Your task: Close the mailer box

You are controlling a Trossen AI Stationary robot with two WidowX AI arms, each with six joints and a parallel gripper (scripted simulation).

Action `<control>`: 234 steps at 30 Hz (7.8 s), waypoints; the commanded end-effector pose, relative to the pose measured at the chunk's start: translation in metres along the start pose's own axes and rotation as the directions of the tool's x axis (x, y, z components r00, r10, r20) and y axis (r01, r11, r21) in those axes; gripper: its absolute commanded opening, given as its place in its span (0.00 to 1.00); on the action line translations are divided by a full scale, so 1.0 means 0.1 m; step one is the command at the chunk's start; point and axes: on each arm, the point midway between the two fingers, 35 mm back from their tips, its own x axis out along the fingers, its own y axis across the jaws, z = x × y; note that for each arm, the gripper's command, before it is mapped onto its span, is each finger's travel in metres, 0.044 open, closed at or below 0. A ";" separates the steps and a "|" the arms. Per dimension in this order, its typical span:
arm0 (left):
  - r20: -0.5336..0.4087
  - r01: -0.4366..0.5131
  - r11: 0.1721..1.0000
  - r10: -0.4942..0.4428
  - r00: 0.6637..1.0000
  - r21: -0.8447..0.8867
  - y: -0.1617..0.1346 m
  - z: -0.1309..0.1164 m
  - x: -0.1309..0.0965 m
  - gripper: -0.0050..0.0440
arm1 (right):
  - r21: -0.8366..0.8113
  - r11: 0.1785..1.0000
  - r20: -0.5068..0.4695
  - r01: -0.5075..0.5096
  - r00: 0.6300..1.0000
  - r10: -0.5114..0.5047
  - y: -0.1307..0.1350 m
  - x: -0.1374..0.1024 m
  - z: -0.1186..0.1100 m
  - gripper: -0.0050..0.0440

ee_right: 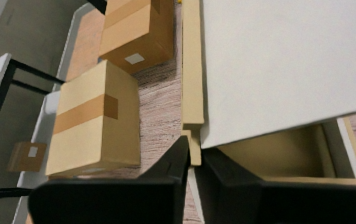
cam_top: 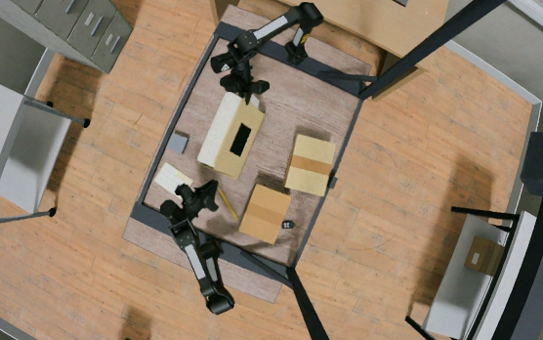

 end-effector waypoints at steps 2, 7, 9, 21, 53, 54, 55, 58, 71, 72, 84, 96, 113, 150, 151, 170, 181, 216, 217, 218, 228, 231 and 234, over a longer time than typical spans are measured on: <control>0.100 -0.045 0.961 0.019 0.995 0.272 -0.03 0.05 -0.02 0.35 | -0.026 1.000 0.024 0.005 1.000 -0.004 0.05 -0.06 0.06 0.00; 0.156 -0.094 0.917 0.035 0.987 0.388 -0.02 0.09 -0.03 0.35 | -0.026 1.000 0.024 0.005 1.000 -0.004 0.05 -0.06 0.06 0.00; 0.159 -0.100 0.915 0.039 0.986 0.392 0.00 0.09 0.00 0.35 | -0.026 1.000 0.024 0.005 1.000 -0.004 0.05 -0.06 0.06 0.00; 0.170 -0.094 0.914 0.028 0.985 0.395 -0.04 0.24 0.40 0.35 | -0.026 1.000 0.024 0.005 1.000 -0.004 0.05 -0.06 0.06 0.00; 0.165 -0.095 0.915 0.031 0.986 0.393 -0.02 0.22 0.44 0.08 | -0.035 0.999 0.032 0.007 0.999 -0.006 0.05 -0.52 0.07 0.38; 0.165 -0.095 0.915 0.031 0.986 0.393 -0.02 0.22 0.44 0.08 | -0.035 0.999 0.032 0.007 0.999 -0.006 0.05 -0.52 0.07 0.38; 0.165 -0.095 0.915 0.031 0.986 0.393 -0.02 0.22 0.44 0.08 | -0.035 0.999 0.032 0.007 0.999 -0.006 0.05 -0.52 0.07 0.38; 0.165 -0.095 0.915 0.031 0.986 0.393 -0.02 0.22 0.44 0.03 | -0.027 1.000 0.026 0.005 1.000 -0.004 0.03 -0.74 0.06 0.38; 0.165 -0.095 0.915 0.031 0.986 0.393 -0.02 0.22 0.44 0.00 | -0.024 0.968 -0.069 -0.250 0.966 0.248 0.06 -0.21 -0.48 0.10; 0.165 -0.095 0.915 0.031 0.986 0.393 -0.02 0.22 0.44 0.00 | -0.024 0.968 -0.069 -0.250 0.966 0.248 0.06 -0.21 -0.48 0.10; 0.165 -0.095 0.915 0.031 0.986 0.393 -0.02 0.22 0.44 0.00 | 0.009 0.947 -0.063 -0.322 0.945 0.321 0.05 -0.04 -0.69 0.09; 0.165 -0.095 0.915 0.031 0.986 0.393 -0.02 0.22 0.44 0.00 | 0.012 0.948 -0.065 -0.318 0.946 0.318 -0.03 0.04 -0.69 0.00; 0.165 -0.095 0.915 0.031 0.986 0.393 -0.02 0.22 0.44 0.00 | 0.010 0.947 -0.067 -0.320 0.945 0.320 -0.17 0.07 -0.68 0.00; 0.165 -0.095 0.915 0.031 0.986 0.393 -0.02 0.22 0.44 0.00 | 0.012 0.947 -0.064 -0.322 0.944 0.323 -0.27 0.19 -0.52 0.00; 0.165 -0.095 0.915 0.031 0.986 0.393 -0.02 0.22 0.44 0.00 | 0.012 0.946 -0.064 -0.323 0.944 0.323 -0.27 0.19 -0.52 0.00; 0.165 -0.095 0.915 0.031 0.986 0.393 -0.02 0.22 0.44 0.00 | 0.011 0.946 -0.063 -0.323 0.944 0.323 -0.32 0.26 -0.44 0.00; 0.165 -0.095 0.915 0.031 0.986 0.393 -0.02 0.22 0.44 0.00 | 0.010 0.947 -0.066 -0.320 0.945 0.320 -0.35 0.29 -0.40 0.00; 0.165 -0.095 0.915 0.031 0.986 0.393 -0.02 0.22 0.44 0.00 | 0.007 0.948 -0.062 -0.317 0.946 0.317 -0.33 0.27 -0.45 0.00; 0.165 -0.095 0.915 0.031 0.986 0.393 -0.02 0.22 0.44 0.00 | 0.007 0.948 -0.063 -0.317 0.946 0.317 -0.31 0.24 -0.49 0.00; 0.165 -0.095 0.915 0.031 0.986 0.393 -0.02 0.22 0.44 0.00 | 0.007 0.949 -0.063 -0.316 0.947 0.316 -0.29 0.22 -0.51 0.00; 0.165 -0.095 0.915 0.031 0.986 0.393 -0.02 0.22 0.44 0.00 | 0.009 0.949 -0.066 -0.315 0.947 0.315 -0.13 0.01 -0.76 0.00; 0.160 -0.096 0.916 0.035 0.986 0.389 0.02 0.20 0.44 0.00 | 0.006 0.949 -0.062 -0.316 0.947 0.316 -0.14 0.00 -0.74 0.10; 0.153 -0.081 0.935 0.029 0.988 0.345 0.10 0.21 0.44 0.00 | 0.006 0.950 -0.066 -0.313 0.947 0.313 -0.20 -0.08 -0.71 0.10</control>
